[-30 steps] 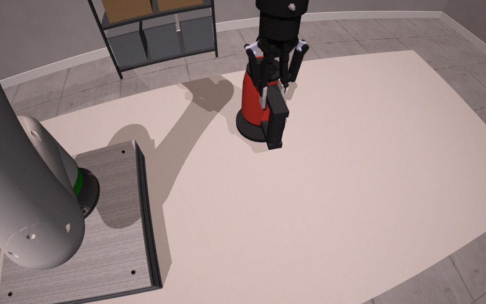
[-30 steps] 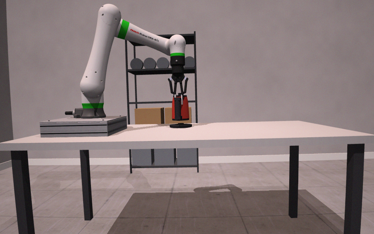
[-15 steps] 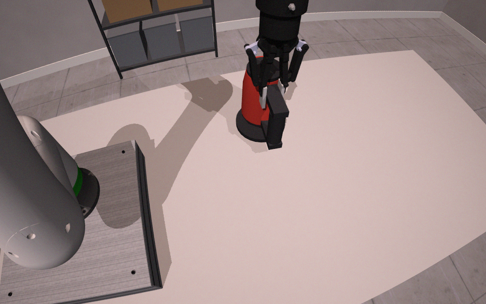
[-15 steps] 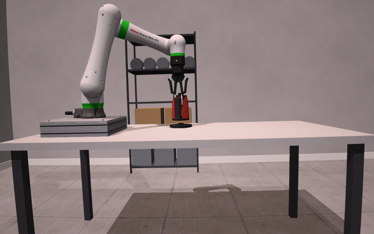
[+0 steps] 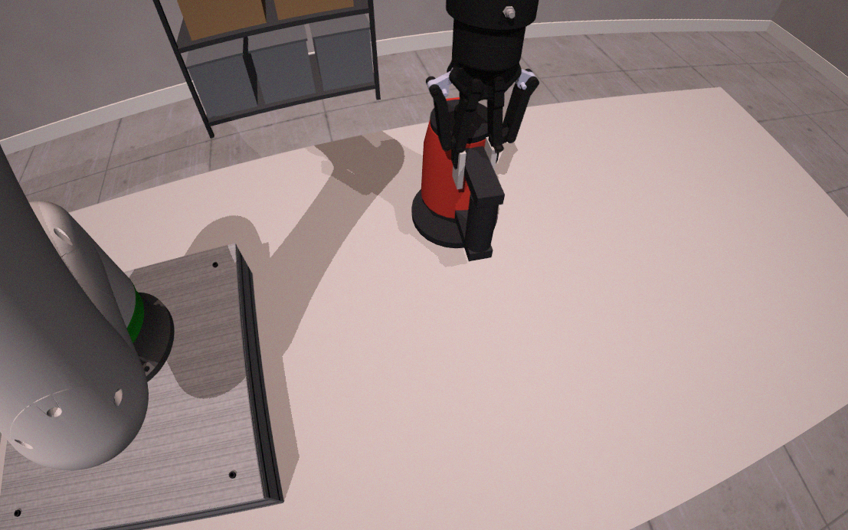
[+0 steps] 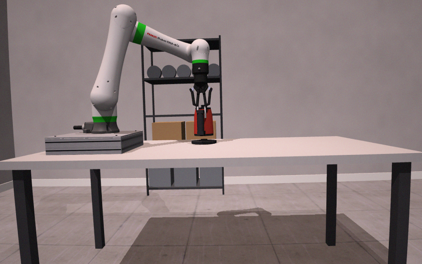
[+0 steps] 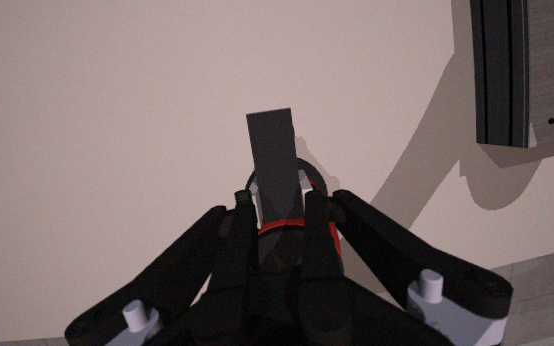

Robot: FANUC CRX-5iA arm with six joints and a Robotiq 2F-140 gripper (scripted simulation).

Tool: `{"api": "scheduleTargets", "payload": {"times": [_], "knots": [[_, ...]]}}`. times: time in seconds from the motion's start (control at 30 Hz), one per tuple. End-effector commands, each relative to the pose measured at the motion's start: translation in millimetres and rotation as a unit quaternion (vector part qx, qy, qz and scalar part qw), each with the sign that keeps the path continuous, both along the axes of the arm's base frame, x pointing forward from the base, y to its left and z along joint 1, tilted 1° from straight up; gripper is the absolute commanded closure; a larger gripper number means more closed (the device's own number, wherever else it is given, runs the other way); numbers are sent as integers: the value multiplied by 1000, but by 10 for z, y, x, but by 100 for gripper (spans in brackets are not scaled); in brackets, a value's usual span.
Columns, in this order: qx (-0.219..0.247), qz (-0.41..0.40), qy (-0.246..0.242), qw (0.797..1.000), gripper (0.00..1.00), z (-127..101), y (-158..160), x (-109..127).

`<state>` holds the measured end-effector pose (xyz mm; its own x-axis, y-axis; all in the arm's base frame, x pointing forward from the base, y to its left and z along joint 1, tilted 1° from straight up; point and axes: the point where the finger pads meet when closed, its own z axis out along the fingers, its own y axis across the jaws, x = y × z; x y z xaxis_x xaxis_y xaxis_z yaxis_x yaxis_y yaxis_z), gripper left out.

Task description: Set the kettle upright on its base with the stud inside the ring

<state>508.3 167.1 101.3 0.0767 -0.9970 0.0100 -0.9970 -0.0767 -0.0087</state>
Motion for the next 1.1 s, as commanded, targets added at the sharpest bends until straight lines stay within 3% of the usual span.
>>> {"api": "scheduleTargets", "payload": {"times": [0.0, 1.07], "knots": [[0, 0, 0, 1000, 100, 2, 1, 2], [0, 0, 0, 1000, 100, -41, 0, 2]]}}
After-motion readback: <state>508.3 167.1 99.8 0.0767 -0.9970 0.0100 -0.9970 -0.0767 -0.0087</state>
